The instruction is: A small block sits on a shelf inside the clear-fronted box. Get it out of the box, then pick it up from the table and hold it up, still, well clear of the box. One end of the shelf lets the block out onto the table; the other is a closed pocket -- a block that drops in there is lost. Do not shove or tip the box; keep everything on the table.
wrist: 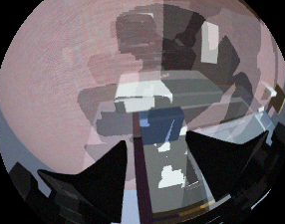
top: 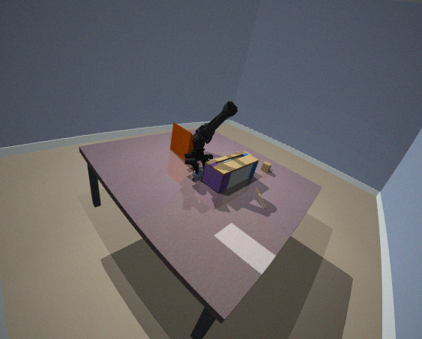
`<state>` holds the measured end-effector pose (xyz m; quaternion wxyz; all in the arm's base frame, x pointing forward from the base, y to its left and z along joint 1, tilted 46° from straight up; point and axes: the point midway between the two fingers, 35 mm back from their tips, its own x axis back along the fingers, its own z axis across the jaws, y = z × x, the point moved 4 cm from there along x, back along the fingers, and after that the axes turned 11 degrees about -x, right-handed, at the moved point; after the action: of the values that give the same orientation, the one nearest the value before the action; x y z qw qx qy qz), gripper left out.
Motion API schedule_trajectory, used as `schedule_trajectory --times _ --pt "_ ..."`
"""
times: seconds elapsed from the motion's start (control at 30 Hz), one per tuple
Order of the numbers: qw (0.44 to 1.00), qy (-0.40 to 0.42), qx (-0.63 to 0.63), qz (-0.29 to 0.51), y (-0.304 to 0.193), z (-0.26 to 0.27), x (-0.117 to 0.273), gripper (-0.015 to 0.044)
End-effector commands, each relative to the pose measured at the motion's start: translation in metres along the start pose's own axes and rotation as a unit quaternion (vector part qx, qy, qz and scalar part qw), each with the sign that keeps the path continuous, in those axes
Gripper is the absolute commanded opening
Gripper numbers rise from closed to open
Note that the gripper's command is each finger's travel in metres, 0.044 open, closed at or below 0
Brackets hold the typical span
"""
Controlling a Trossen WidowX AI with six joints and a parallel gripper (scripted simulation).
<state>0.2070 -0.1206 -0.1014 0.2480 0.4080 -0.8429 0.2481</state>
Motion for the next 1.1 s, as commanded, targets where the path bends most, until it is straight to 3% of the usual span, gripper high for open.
schedule_trajectory --times 0.0,0.33,0.57,0.63,0.73,1.07 --pt "1.0 -0.003 -0.004 -0.001 0.004 0.0 -0.005 0.0285" --pt "1.0 -0.004 -0.004 -0.001 0.011 -0.001 -0.017 0.0285" --pt "1.0 -0.004 -0.004 -0.001 0.011 -0.001 -0.017 0.0101" --pt "1.0 -0.004 -0.004 -0.001 0.011 -0.001 -0.017 0.0088" --pt "1.0 -0.003 -0.004 -0.001 0.007 -0.001 -0.011 0.0009" --pt "1.0 -0.001 -0.002 -0.002 -0.012 -0.003 0.033 0.0"
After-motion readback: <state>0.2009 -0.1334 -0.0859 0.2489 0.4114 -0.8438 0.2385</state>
